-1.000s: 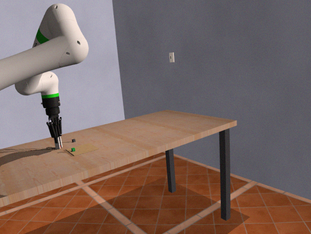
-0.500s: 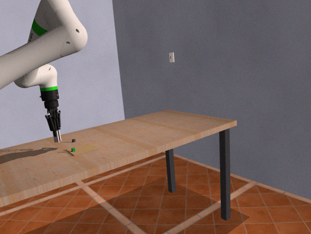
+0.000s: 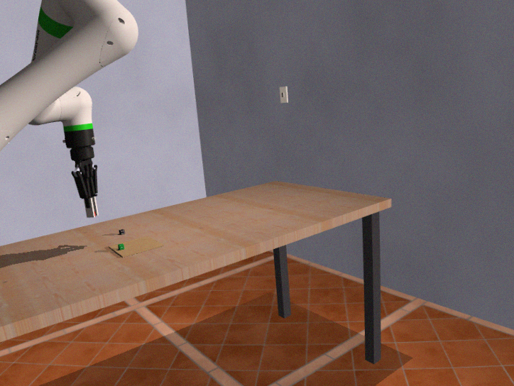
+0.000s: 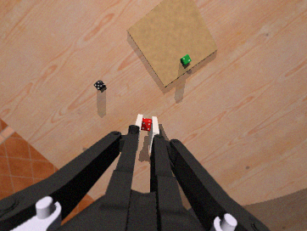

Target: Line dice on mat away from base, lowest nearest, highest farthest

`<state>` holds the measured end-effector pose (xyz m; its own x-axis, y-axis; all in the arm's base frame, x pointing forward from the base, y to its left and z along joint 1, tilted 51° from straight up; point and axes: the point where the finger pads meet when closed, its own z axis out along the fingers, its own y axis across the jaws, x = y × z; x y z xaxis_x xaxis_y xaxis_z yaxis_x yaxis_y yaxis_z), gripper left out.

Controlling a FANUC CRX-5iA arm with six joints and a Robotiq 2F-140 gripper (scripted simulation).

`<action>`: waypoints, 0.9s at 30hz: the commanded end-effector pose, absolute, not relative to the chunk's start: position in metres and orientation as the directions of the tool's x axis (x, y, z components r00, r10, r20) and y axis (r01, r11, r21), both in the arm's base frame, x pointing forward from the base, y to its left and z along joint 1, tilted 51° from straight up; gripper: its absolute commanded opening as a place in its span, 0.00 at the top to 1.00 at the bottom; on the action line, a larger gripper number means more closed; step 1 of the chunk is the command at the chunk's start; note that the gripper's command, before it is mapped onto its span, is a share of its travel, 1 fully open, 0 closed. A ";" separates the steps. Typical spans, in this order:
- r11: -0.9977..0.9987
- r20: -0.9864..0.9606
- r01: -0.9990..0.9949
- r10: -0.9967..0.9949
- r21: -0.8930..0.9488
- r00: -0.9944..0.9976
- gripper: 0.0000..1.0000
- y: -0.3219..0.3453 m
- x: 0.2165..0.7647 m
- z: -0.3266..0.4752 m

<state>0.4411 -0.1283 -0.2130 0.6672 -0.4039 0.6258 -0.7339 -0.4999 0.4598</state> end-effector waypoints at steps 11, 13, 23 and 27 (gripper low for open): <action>-0.530 0.589 -0.682 -0.366 0.504 0.720 0.93 -0.133 0.451 -0.203; -0.564 0.538 -0.610 -0.315 0.556 0.782 0.93 -0.141 0.464 -0.189; -0.636 0.334 -0.331 -0.121 0.697 0.935 0.93 -0.175 0.501 -0.138; -0.644 0.255 -0.226 -0.049 0.731 0.966 0.93 -0.189 0.511 -0.118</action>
